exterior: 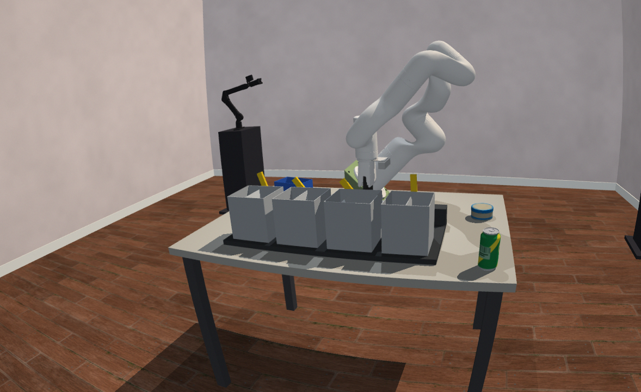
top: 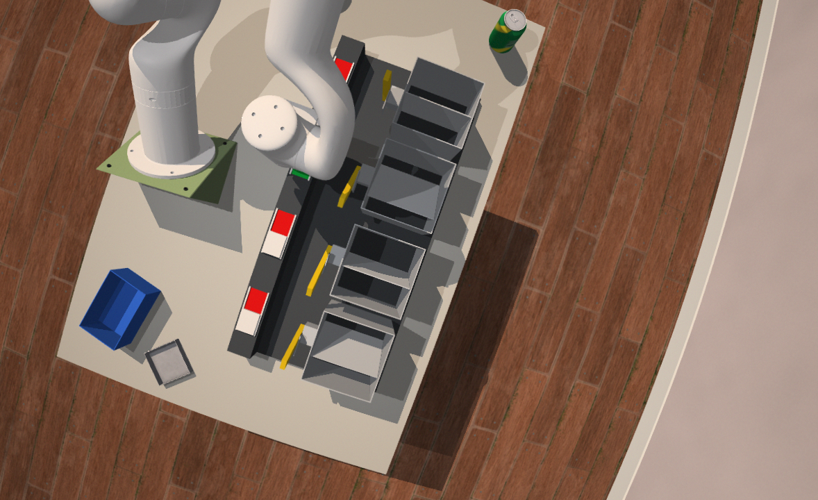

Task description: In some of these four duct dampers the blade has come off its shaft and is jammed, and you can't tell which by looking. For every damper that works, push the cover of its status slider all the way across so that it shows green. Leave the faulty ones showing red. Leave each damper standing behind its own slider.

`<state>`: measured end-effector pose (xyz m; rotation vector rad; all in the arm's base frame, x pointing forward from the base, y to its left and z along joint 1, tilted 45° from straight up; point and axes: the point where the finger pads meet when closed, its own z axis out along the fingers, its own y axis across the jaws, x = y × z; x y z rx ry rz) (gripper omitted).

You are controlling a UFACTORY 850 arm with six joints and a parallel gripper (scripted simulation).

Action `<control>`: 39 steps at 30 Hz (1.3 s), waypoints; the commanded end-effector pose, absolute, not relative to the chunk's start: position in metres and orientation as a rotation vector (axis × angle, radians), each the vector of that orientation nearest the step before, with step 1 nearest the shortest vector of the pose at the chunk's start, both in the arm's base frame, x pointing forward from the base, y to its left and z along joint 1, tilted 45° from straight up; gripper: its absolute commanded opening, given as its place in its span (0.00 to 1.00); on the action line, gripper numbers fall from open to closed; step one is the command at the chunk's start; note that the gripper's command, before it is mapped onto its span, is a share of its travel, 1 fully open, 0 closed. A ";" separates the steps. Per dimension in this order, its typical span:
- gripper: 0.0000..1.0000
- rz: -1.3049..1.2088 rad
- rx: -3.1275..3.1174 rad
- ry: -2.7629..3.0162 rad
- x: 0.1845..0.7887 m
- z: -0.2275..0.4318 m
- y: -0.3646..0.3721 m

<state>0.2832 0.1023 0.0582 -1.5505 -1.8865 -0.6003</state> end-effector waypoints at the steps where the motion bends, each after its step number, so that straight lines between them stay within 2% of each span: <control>1: 0.00 -0.602 -1.551 -1.887 0.284 0.058 0.102; 39: 0.00 -0.602 -1.551 -1.887 0.285 0.054 0.098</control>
